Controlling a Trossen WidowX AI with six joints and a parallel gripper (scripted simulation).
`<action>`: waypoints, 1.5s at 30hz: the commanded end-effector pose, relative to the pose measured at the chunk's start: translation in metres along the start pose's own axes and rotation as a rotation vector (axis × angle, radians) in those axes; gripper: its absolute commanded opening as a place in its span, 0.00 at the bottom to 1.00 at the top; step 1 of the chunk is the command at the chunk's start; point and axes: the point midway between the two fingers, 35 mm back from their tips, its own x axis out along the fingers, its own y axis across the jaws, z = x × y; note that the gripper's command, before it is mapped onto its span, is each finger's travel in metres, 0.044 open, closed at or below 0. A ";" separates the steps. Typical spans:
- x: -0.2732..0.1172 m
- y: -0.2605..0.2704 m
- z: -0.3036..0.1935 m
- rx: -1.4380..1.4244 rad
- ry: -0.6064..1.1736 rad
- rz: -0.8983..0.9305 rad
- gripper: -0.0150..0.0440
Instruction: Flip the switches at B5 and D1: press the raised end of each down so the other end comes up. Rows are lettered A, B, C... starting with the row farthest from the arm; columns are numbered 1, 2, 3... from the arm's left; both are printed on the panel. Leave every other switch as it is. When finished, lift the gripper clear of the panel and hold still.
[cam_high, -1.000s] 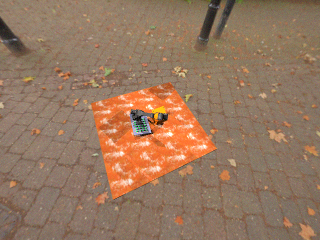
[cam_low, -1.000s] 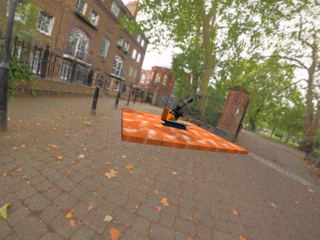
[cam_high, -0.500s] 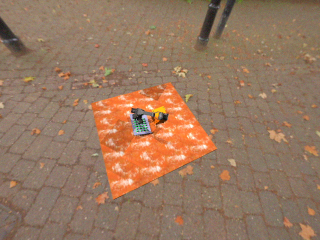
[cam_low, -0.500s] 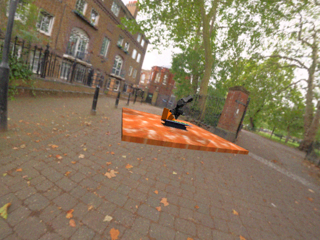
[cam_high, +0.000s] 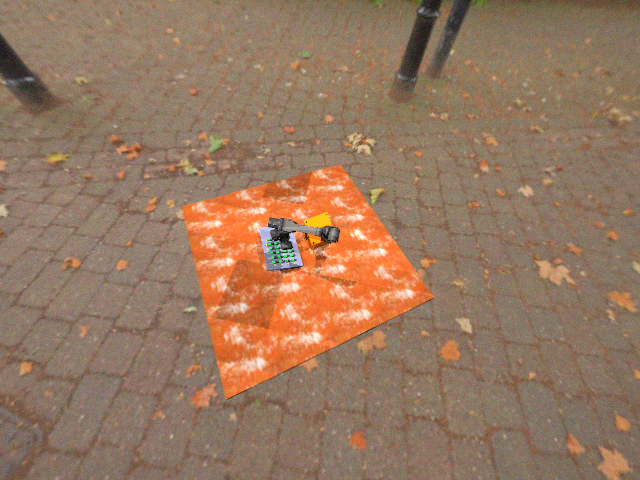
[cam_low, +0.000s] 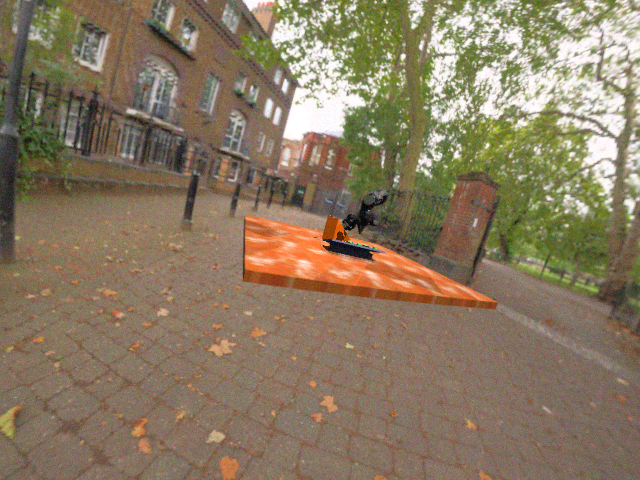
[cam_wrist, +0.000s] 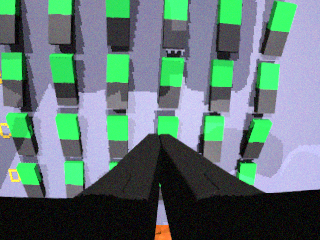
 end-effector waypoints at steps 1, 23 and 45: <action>-0.001 0.046 -0.023 0.007 0.000 0.006 0.25; 0.035 0.093 -0.058 0.039 0.031 0.022 0.25; 0.059 0.094 -0.058 0.038 0.031 0.023 0.25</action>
